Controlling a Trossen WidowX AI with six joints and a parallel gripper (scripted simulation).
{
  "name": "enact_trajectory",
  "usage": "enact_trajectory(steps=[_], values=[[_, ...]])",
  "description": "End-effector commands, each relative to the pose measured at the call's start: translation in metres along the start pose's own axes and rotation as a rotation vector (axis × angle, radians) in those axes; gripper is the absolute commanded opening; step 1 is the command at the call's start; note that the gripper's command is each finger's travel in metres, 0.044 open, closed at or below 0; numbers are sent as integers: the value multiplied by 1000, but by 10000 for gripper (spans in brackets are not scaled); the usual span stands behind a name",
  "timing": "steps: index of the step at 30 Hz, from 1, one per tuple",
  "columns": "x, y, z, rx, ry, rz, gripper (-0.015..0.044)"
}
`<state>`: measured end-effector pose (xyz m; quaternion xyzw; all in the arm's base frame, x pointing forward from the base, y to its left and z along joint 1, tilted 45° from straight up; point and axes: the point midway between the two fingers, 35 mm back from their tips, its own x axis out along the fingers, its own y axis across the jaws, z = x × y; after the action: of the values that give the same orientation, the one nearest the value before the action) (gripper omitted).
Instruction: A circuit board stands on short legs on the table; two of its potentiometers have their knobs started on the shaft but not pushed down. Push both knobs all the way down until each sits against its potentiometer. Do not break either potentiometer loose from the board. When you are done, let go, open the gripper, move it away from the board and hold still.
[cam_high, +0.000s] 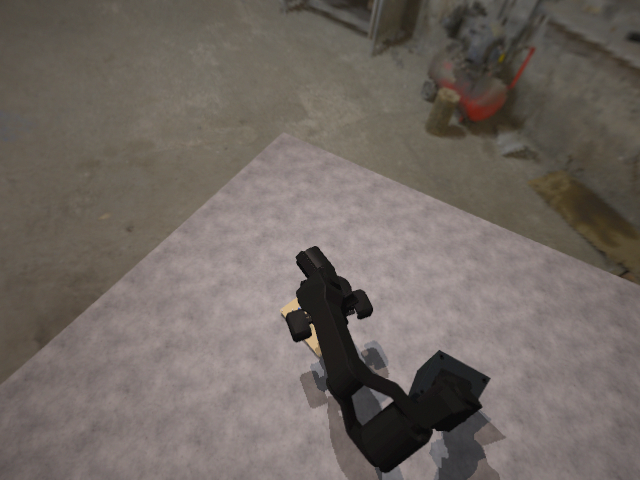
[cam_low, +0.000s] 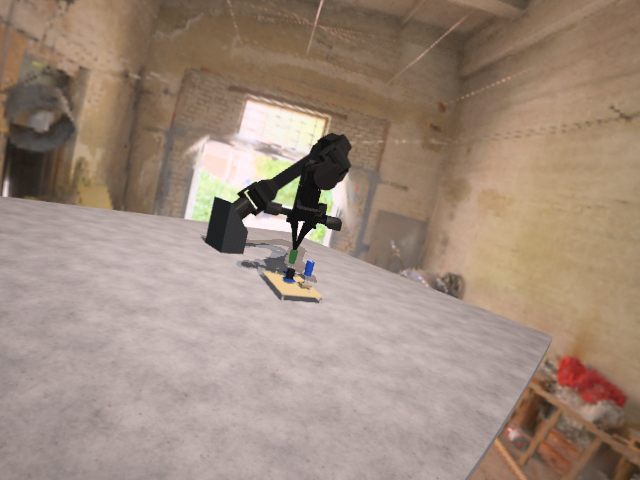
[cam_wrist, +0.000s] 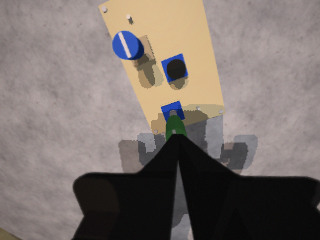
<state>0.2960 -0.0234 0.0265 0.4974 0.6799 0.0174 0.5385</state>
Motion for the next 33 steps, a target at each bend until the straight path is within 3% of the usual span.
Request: enact_trajectory(steps=[1,33], values=[[1,0,0,4,1,4,0],[7,1,0,4,1,4,0]])
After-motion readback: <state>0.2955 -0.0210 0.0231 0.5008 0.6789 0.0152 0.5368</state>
